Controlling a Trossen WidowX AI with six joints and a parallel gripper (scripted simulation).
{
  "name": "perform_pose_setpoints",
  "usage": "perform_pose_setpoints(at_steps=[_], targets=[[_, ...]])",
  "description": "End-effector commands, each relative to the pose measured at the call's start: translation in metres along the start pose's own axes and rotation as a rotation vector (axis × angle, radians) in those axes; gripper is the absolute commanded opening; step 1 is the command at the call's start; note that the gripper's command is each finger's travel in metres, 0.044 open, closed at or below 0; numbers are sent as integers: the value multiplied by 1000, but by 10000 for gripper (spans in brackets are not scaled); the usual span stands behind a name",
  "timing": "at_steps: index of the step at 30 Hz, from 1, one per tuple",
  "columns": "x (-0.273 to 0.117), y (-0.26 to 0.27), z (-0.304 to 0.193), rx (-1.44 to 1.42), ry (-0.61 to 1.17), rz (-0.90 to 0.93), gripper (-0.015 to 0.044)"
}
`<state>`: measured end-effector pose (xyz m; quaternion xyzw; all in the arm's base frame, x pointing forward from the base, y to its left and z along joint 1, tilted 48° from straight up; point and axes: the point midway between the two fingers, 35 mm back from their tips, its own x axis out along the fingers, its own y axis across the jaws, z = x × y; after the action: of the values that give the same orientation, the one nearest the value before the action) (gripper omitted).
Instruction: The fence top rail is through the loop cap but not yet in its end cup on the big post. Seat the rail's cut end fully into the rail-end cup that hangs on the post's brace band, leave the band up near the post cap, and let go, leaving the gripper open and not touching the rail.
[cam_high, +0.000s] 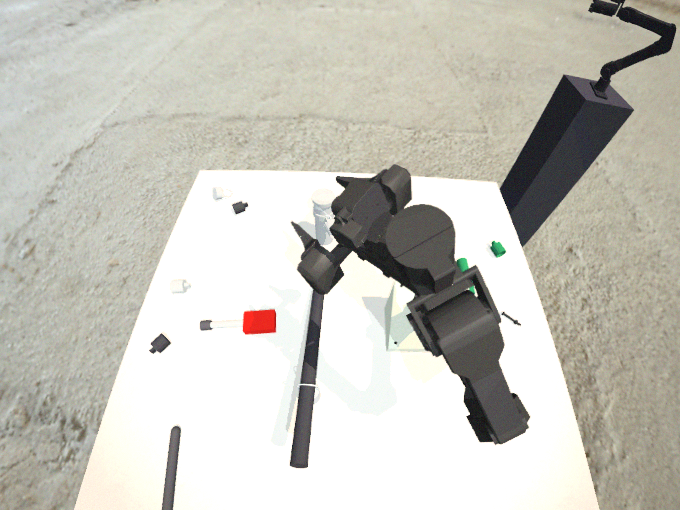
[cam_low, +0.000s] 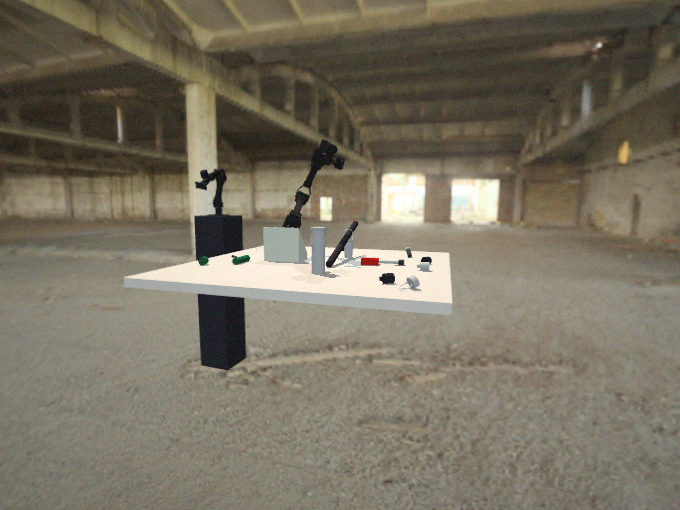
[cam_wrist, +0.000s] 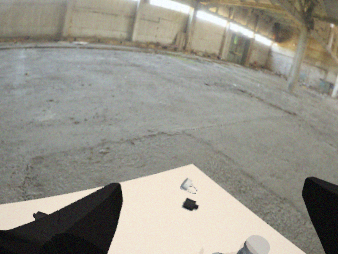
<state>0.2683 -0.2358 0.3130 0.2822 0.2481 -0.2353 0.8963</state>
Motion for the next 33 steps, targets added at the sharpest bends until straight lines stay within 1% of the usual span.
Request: perform_pose_setpoints(at_steps=[1, 4, 8, 13, 15, 21, 24, 29, 33], targets=[[46, -5, -47, -58, 201, 85, 440], [77, -7, -89, -96, 356, 172, 440], [105, -7, -149, -127, 543, 306, 440], [121, -1, -233, -125, 766, 518, 440], [122, 2, -255, -114, 817, 578, 440], [122, 2, -257, -112, 823, 586, 440], [126, -3, -256, -183, 814, 614, 440], [146, -26, -255, -494, 763, 748, 440], [162, -49, -257, -771, 694, 892, 440]])
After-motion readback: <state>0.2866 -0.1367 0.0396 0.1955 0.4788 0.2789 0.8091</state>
